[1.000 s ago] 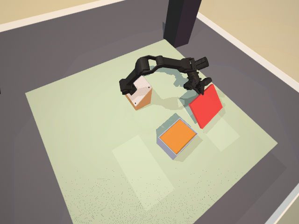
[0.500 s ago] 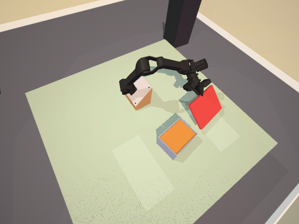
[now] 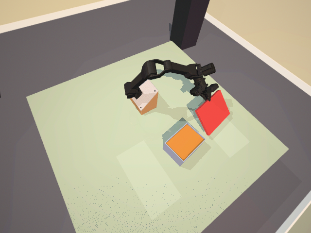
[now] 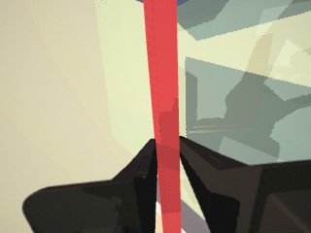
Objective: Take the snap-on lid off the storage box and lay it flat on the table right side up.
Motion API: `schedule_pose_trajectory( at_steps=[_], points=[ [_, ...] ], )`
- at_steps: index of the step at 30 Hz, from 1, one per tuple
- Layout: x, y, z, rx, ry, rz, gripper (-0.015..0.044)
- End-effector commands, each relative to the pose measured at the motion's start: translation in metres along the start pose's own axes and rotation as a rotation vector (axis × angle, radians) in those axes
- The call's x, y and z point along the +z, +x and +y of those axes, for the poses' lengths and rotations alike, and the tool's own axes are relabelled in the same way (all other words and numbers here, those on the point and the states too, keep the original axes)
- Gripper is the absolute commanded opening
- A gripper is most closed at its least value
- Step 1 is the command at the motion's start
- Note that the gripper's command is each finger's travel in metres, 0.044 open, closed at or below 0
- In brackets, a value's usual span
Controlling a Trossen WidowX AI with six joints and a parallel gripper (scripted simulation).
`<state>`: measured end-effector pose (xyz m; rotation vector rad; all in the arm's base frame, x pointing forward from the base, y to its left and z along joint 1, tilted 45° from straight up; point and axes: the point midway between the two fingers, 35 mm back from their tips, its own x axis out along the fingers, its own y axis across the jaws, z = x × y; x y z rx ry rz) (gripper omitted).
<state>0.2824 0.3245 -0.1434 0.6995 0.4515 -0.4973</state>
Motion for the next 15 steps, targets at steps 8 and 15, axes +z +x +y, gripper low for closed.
schedule_pose_trajectory(
  at_steps=[8, 15],
  points=[
    [0.0008, 0.0054, -0.0068, 0.004, -0.003, -0.004, 0.0],
    [0.0009, 0.009, -0.0111, 0.004, -0.003, -0.004, 0.0]
  ],
)
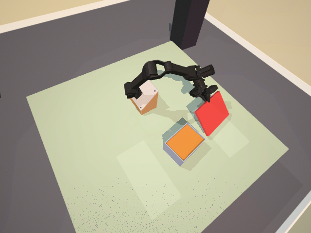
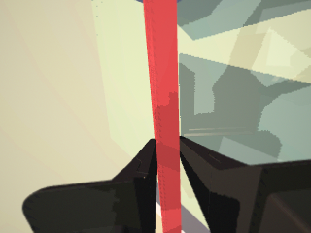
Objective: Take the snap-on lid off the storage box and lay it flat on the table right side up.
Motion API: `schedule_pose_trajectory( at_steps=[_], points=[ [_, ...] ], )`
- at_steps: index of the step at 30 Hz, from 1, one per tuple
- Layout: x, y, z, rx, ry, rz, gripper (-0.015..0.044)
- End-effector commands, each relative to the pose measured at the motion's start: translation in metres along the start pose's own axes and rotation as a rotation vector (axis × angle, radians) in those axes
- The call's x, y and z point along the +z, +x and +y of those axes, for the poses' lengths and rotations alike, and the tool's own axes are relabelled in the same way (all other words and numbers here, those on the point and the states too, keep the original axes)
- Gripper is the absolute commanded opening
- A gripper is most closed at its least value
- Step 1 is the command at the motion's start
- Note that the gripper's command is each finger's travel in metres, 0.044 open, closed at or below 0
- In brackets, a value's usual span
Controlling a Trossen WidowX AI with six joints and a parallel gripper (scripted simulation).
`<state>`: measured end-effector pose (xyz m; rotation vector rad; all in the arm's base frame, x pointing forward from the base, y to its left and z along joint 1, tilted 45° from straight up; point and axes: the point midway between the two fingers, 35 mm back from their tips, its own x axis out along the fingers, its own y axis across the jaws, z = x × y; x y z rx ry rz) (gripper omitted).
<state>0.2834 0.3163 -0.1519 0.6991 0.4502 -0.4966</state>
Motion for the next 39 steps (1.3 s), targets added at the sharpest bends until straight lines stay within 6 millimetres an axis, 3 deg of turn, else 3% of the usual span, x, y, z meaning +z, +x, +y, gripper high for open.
schedule_pose_trajectory(
  at_steps=[1, 39],
  points=[
    [0.001, 0.002, -0.003, 0.004, -0.002, -0.003, 0.0],
    [0.001, 0.022, -0.026, 0.004, -0.003, -0.004, 0.0]
  ],
)
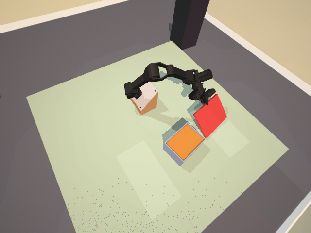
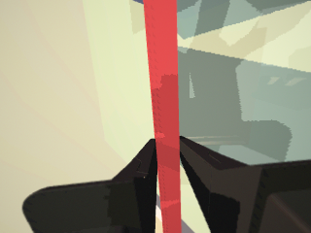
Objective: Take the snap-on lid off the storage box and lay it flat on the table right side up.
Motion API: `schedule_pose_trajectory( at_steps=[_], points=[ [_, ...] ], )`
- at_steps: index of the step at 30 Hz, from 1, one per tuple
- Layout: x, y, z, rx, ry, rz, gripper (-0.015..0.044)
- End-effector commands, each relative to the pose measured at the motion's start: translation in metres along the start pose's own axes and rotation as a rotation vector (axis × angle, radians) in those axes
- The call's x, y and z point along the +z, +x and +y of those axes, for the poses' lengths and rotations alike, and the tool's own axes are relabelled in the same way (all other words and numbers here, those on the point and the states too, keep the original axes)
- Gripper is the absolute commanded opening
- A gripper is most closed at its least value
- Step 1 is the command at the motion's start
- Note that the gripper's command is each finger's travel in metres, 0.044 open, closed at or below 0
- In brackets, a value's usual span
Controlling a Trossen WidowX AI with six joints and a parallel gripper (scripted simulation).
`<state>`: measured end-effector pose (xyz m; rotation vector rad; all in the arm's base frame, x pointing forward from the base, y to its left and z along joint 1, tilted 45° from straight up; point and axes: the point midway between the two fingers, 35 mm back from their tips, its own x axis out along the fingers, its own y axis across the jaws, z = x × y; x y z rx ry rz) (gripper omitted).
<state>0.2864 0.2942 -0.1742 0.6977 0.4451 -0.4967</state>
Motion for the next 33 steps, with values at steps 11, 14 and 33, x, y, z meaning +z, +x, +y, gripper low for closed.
schedule_pose_trajectory(
  at_steps=[11, 14, 33],
  points=[
    [0.0, 0.007, -0.009, 0.002, -0.002, 0.001, 0.0],
    [0.0, 0.008, -0.011, 0.002, -0.002, 0.0, 0.0],
    [0.0, 0.018, -0.022, 0.003, -0.003, 0.0, 0.0]
  ],
)
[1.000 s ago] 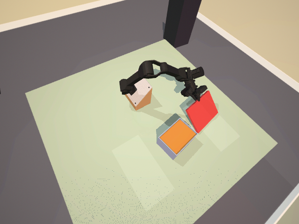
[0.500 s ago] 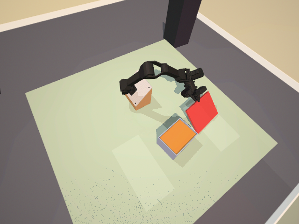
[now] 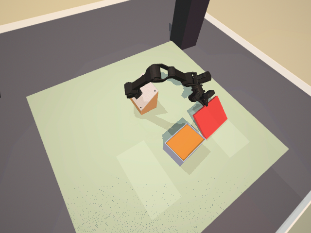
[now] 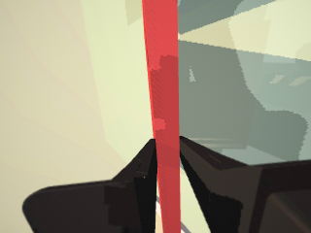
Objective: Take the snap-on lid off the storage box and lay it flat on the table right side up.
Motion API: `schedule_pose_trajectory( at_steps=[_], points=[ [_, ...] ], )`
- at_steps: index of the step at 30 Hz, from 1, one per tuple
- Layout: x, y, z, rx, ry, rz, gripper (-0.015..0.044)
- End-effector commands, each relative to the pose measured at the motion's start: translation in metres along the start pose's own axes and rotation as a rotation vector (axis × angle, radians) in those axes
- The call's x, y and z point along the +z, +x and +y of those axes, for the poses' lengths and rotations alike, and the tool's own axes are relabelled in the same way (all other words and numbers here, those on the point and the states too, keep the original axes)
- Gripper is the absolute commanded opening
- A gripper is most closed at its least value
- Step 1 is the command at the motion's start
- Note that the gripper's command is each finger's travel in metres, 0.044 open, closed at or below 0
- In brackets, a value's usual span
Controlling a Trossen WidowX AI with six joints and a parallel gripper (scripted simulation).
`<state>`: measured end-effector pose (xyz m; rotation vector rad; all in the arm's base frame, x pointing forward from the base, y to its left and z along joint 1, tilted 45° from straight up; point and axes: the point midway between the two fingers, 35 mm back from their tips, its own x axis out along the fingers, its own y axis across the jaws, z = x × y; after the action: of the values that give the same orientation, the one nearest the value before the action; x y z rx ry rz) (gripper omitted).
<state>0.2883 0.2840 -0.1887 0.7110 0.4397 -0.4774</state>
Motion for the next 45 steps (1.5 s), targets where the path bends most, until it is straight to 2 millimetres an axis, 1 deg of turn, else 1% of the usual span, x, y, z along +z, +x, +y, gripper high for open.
schedule_pose_trajectory(
  at_steps=[1, 45],
  points=[
    [0.003, 0.006, -0.01, -0.019, -0.011, -0.004, 0.0],
    [0.004, 0.029, -0.038, -0.018, -0.012, -0.006, 0.0]
  ],
)
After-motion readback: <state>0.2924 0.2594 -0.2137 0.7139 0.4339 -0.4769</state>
